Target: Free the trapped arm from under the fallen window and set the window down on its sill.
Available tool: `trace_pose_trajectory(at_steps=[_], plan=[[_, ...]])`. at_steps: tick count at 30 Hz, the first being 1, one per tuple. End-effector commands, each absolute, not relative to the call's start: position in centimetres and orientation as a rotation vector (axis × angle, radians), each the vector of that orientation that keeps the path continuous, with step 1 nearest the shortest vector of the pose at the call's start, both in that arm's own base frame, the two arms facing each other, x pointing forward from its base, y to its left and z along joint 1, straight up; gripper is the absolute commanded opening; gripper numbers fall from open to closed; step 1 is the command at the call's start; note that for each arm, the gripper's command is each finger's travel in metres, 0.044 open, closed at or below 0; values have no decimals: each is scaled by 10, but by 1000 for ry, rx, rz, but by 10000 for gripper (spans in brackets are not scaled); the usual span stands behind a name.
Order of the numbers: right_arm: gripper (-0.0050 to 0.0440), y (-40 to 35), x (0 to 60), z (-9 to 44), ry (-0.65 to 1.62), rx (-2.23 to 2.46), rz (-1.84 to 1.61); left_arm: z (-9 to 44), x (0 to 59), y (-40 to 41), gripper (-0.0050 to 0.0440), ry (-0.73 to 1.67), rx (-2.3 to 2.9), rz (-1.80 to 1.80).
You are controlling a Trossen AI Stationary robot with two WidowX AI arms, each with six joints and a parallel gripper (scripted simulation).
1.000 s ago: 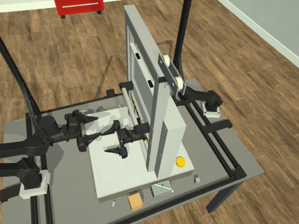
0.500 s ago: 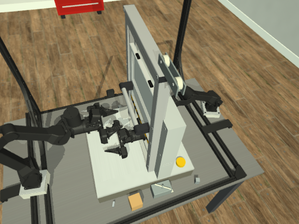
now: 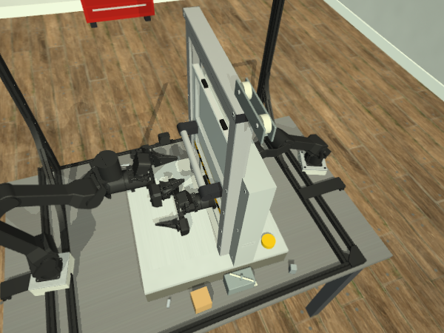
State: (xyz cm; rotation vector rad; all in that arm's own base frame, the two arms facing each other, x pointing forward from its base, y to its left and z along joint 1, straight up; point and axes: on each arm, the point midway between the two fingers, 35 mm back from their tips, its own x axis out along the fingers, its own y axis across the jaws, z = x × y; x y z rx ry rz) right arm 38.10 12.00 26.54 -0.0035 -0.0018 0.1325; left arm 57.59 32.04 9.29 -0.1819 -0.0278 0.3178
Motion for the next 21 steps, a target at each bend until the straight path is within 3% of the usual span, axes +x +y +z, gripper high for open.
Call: trace_pose_trajectory(at_steps=[1,21], plan=[[400,122,388,267,0,0,136,94,576,320,400,-29,-190,318],[400,126,414,267,0,0,136,94,576,320,400,-29,-190,318]])
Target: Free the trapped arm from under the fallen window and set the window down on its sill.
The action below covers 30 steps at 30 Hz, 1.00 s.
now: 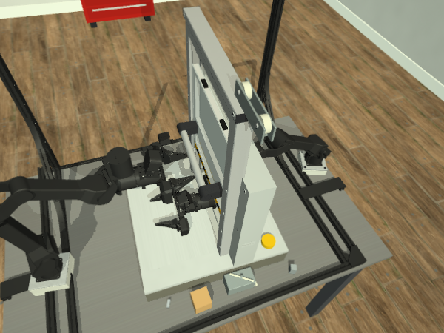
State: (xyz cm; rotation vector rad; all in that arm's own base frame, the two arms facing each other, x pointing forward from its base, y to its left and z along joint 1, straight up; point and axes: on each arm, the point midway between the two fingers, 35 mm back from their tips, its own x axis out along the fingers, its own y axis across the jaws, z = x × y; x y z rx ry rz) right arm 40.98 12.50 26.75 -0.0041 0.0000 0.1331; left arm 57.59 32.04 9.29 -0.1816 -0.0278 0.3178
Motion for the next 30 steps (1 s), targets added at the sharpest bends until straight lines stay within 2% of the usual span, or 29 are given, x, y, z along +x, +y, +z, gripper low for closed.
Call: trace_pose_trajectory(at_steps=[1,22,30], plan=[[400,127,416,267,0,0,136,94,576,320,400,-29,-190,318],[400,130,441,266,0,0,136,94,576,320,400,-29,-190,318],[400,130,442,288,0,0,136,94,576,320,400,-29,-190,318]])
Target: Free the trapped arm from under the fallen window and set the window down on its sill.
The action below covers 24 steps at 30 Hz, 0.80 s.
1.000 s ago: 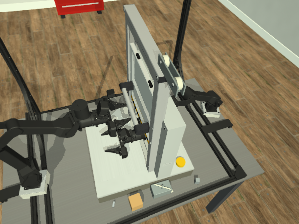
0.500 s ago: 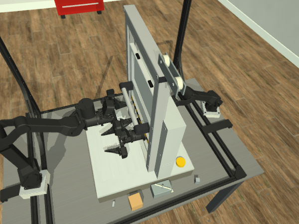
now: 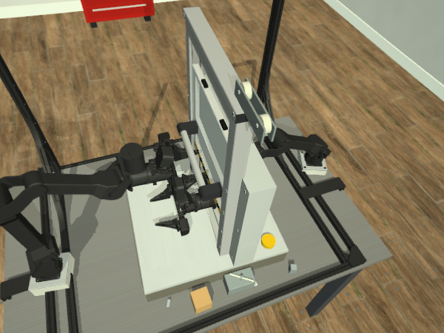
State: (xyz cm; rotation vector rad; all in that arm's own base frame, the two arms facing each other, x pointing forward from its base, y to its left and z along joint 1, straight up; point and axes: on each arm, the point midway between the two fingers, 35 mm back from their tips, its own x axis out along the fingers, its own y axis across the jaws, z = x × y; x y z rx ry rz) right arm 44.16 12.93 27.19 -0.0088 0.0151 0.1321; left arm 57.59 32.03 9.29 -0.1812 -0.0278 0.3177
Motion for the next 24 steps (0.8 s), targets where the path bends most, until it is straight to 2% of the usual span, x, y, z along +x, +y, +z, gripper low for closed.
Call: trace_pose_trajectory(at_steps=[1,12,24], plan=[[400,130,442,291,0,0,136,94,576,320,400,-29,-190,318],[400,130,441,333,-31,2,136,94,576,320,400,-29,-190,318],[400,130,441,353,-107,7,137,94,576,320,400,-29,-190,318]])
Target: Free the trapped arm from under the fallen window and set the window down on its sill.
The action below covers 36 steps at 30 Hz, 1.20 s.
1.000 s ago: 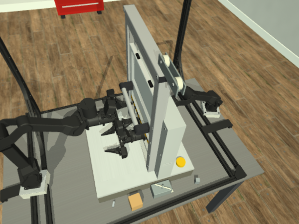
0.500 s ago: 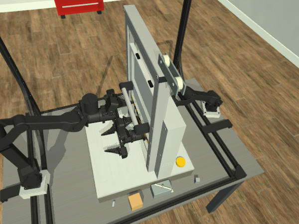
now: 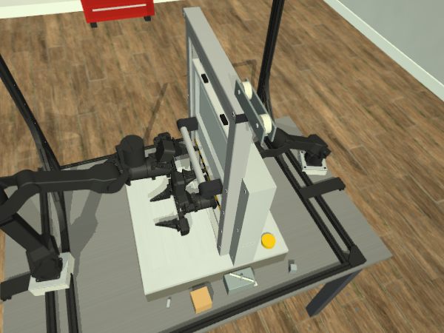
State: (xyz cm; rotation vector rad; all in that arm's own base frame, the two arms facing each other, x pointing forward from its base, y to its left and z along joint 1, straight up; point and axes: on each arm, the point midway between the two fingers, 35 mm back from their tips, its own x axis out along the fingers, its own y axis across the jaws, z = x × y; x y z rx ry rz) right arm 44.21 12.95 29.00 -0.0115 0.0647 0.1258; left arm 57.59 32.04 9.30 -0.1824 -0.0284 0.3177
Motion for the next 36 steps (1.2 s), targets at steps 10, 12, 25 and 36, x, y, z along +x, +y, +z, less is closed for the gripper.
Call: trace_pose_trajectory(at_steps=[10,12,25,36], plan=[[400,129,436,377,-221,15,136,94,576,320,400,-29,-190,318],[400,129,436,376,-221,15,136,94,576,320,400,-29,-190,318],[400,129,433,378,-64,4,136,94,576,320,400,-29,-190,318],[400,128,431,378,-131,9,136,94,576,320,400,-29,-190,318]])
